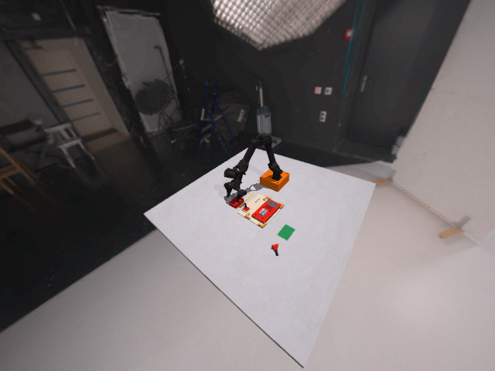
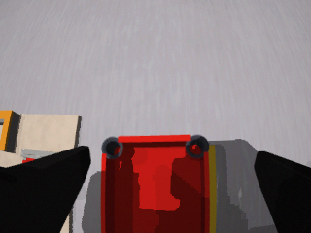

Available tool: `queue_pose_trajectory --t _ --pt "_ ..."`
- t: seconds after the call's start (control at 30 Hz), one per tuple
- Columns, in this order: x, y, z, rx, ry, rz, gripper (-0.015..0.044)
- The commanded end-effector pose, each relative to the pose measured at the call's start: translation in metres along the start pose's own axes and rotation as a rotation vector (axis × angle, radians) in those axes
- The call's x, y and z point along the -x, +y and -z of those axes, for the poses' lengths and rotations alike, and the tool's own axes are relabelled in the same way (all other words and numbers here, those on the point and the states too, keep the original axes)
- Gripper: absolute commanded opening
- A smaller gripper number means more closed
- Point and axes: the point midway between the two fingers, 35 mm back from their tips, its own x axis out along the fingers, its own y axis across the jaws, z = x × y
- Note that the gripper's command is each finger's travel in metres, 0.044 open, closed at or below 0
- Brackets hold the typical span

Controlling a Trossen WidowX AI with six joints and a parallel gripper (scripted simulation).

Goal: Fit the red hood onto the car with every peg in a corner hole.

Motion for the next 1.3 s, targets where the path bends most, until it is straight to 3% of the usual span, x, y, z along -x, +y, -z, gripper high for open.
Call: queue_pose_trajectory --t 0.0,0.17,1.27 --pt "0.02 0.006 0.01 0.027 -0.273 -0.007 0.044" --pt "0.039 0.015 0.02 0.067 -0.422 -0.007 0.044" --pt "0.02 0.012 0.03 0.07 -0.429 -0.004 0.044"
